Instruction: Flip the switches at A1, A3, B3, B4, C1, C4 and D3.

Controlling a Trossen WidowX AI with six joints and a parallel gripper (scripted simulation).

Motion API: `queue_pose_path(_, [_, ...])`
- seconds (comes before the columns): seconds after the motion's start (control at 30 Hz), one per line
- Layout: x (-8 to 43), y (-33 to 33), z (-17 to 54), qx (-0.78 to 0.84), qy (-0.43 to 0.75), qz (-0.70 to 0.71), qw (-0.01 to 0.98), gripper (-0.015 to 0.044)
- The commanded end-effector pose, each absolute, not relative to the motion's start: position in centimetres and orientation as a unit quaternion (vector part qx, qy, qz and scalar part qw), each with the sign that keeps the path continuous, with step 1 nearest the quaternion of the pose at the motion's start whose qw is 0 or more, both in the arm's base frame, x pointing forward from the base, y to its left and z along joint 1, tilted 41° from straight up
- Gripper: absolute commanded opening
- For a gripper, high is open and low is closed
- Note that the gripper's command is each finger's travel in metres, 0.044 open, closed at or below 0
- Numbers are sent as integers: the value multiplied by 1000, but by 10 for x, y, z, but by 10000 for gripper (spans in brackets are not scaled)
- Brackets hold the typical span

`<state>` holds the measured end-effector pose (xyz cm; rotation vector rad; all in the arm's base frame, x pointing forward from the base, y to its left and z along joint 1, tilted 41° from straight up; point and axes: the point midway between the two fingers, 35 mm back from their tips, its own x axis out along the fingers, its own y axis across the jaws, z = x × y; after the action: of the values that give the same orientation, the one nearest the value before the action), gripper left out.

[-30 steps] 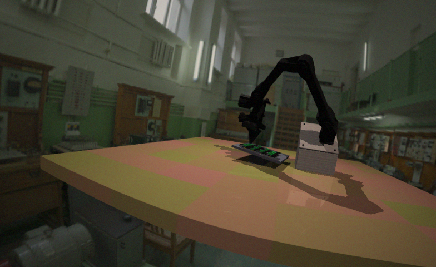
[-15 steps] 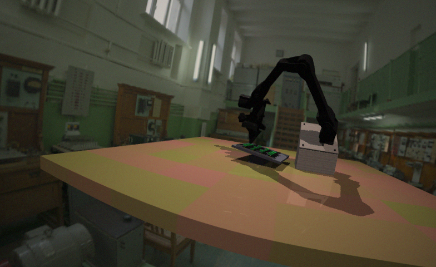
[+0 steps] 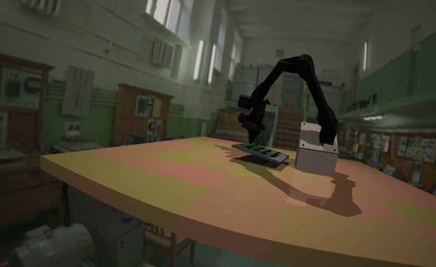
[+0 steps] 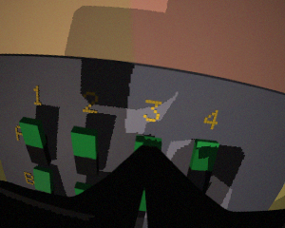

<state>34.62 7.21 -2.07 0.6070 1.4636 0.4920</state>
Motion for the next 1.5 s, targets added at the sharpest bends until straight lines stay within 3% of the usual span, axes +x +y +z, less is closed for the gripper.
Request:
queue_pose_path(0.0, [346,73,-21,273,651,219,674,0])
queue_pose_path(0.7, [346,75,-23,273,651,219,674,0])
queue_pose_path(1.0, [340,32,26,275,643,214,682,0])
queue_pose_path(1.27, [283,38,24,275,644,213,681,0])
queue_pose_path(1.47, [284,56,3,278,637,211,687,0])
